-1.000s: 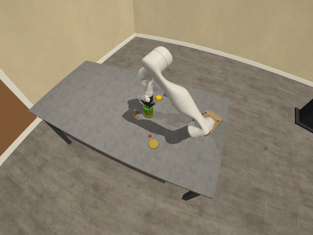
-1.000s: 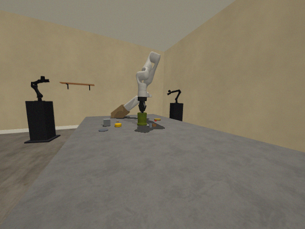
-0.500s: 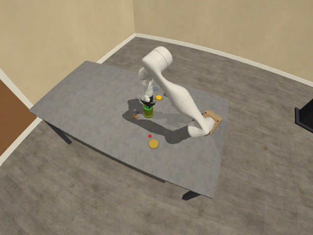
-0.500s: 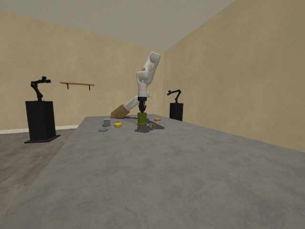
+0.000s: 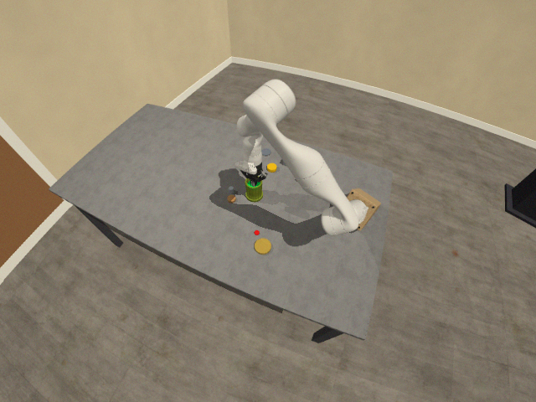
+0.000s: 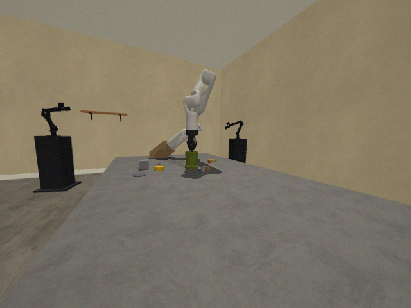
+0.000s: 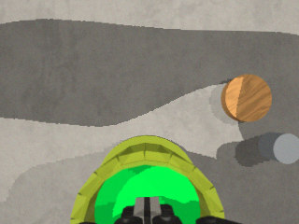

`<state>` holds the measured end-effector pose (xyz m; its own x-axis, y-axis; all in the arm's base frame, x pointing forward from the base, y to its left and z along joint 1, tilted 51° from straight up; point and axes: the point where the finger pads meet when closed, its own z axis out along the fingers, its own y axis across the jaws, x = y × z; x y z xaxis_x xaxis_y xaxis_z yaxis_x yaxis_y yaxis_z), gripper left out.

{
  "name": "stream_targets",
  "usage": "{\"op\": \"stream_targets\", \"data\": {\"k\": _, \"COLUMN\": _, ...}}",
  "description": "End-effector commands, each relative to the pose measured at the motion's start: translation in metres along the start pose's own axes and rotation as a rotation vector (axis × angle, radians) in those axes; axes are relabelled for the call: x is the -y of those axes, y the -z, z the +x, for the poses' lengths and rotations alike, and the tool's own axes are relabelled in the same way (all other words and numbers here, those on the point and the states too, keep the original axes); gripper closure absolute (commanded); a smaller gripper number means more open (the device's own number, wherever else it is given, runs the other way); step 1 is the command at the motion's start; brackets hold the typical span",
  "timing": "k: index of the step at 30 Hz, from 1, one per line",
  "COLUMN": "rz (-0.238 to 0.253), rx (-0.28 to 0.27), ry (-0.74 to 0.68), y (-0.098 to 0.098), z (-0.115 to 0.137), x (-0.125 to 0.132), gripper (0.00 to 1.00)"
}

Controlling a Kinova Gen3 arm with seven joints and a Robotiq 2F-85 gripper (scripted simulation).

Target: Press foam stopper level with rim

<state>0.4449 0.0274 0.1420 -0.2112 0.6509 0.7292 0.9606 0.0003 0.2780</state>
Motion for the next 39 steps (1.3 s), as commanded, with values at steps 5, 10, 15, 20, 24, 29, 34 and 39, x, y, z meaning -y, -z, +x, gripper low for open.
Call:
{"op": "stream_targets", "data": {"k": 5, "rz": 0.000, "rx": -0.001, "ry": 0.001, "y": 0.009, "z": 0.000, "x": 0.000, "gripper": 1.00}}
{"op": "stream_targets", "data": {"k": 10, "rz": 0.000, "rx": -0.001, "ry": 0.001, "y": 0.022, "z": 0.000, "x": 0.000, "gripper": 1.00}}
{"op": "stream_targets", "data": {"k": 15, "rz": 0.000, "rx": -0.001, "ry": 0.001, "y": 0.031, "z": 0.000, "x": 0.000, "gripper": 1.00}}
{"op": "stream_targets", "data": {"k": 20, "rz": 0.000, "rx": -0.001, "ry": 0.001, "y": 0.047, "z": 0.000, "x": 0.000, "gripper": 1.00}}
{"op": "stream_targets", "data": {"k": 24, "rz": 0.000, "rx": -0.001, "ry": 0.001, "y": 0.058, "z": 0.000, "x": 0.000, "gripper": 1.00}}
{"op": "stream_targets", "data": {"k": 29, "rz": 0.000, "rx": -0.001, "ry": 0.001, "y": 0.064, "z": 0.000, "x": 0.000, "gripper": 1.00}}
{"op": "stream_targets", "data": {"k": 34, "rz": 0.000, "rx": -0.001, "ry": 0.001, "y": 0.072, "z": 0.000, "x": 0.000, "gripper": 1.00}}
{"op": "stream_targets", "data": {"k": 39, "rz": 0.000, "rx": -0.001, "ry": 0.001, "y": 0.075, "z": 0.000, "x": 0.000, "gripper": 1.00}}
